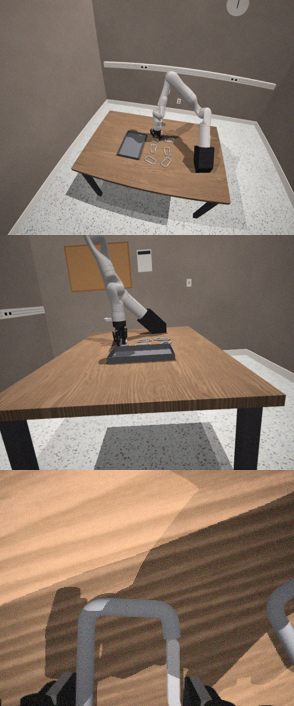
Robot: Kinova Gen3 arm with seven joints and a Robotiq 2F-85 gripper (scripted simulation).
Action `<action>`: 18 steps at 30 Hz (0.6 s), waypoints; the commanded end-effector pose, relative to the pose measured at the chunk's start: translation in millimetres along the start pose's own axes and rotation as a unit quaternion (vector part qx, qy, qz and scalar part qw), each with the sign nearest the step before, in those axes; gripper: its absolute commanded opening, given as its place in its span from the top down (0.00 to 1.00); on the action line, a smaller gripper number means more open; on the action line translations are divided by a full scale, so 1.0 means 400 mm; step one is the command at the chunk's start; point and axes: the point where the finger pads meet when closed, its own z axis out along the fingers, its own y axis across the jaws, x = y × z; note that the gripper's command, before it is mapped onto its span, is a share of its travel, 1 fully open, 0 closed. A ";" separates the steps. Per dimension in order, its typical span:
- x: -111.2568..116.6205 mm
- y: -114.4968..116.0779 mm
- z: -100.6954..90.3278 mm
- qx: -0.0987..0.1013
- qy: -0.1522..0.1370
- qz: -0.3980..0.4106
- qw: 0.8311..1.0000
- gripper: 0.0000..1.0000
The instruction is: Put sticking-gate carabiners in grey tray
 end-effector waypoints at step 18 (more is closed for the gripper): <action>-0.001 -0.001 -0.001 0.001 -0.001 0.000 1.000 0.37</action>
